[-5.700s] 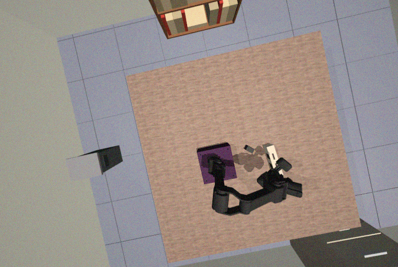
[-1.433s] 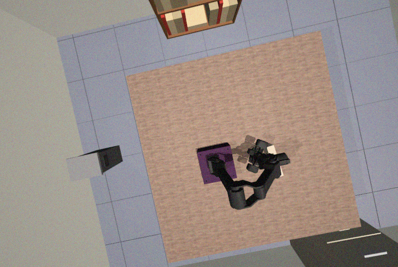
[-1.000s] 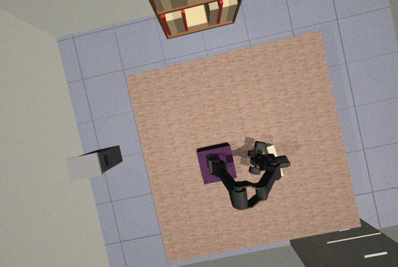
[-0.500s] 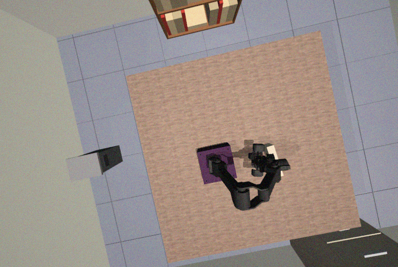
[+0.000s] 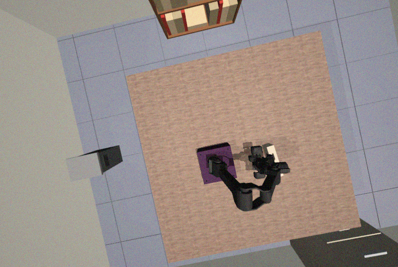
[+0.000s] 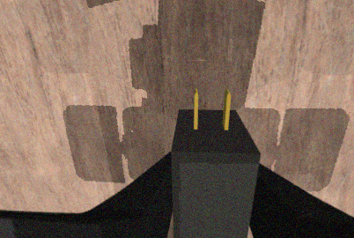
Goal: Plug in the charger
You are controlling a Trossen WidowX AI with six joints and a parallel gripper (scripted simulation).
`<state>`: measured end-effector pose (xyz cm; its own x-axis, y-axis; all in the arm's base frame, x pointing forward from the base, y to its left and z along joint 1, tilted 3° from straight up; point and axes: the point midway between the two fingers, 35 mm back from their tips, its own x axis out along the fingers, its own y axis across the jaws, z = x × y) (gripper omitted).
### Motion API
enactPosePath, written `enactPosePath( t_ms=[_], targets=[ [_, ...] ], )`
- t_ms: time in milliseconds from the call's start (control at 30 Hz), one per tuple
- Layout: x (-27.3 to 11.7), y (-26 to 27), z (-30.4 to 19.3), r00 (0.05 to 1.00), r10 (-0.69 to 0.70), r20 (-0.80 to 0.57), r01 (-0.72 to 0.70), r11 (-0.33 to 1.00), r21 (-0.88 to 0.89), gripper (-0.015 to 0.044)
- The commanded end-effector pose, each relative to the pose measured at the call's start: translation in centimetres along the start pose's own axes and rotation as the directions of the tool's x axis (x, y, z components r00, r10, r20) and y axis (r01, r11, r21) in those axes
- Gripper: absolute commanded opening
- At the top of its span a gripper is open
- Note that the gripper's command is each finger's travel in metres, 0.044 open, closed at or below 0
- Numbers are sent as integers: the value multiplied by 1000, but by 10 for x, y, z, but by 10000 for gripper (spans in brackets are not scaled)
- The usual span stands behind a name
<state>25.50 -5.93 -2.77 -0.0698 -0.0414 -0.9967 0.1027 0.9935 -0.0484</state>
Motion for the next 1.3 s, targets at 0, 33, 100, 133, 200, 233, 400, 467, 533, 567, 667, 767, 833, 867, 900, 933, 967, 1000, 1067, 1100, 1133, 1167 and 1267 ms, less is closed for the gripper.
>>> enactPosePath(
  t_ms=[0,33,100,133,200,233,400,467,533,567,667,767,833,867,900,933,967,1000,1067,1100,1133,1167,1267],
  targets=[
    [3,-5,1,1000,-7,-1,7,999,-42,0],
    [3,-7,1,1000,-8,-2,8,999,-53,0],
    [5,-9,1,1000,-10,-2,9,997,-75,0],
    [5,-10,1,1000,-10,-3,10,996,-86,0],
    [5,-10,2,1000,-10,-3,10,996,-87,0],
    [5,-10,2,1000,-11,-3,10,996,-88,0],
    [5,-10,7,1000,-11,-3,11,995,-99,0],
    [5,-10,10,1000,-11,-3,11,995,-104,0],
    [5,-10,12,1000,-12,-3,11,994,-109,0],
    [5,-10,13,1000,-12,-3,11,994,-111,0],
    [5,-9,17,1000,-12,-3,12,993,-118,0],
    [5,-9,20,1000,-13,-3,12,992,-126,0],
    [6,-9,22,1000,-13,-3,12,991,-131,0],
    [6,-9,24,1000,-13,-3,13,991,-133,0],
    [6,-9,25,1000,-13,-3,13,991,-135,0],
    [6,-9,26,1000,-13,-3,13,990,-138,0],
    [6,-9,27,1000,-13,-3,13,990,-140,0],
    [6,-9,28,1000,-14,-3,13,990,-143,0],
    [6,-9,30,1000,-14,-3,13,989,-147,0],
    [6,-9,31,1000,-14,-3,13,989,-149,0],
    [6,-9,33,1000,-14,-3,14,988,-152,0],
    [6,-9,34,1000,-14,-3,14,988,-154,0],
    [6,-9,37,1000,-15,-3,14,987,-161,0]
  ],
)
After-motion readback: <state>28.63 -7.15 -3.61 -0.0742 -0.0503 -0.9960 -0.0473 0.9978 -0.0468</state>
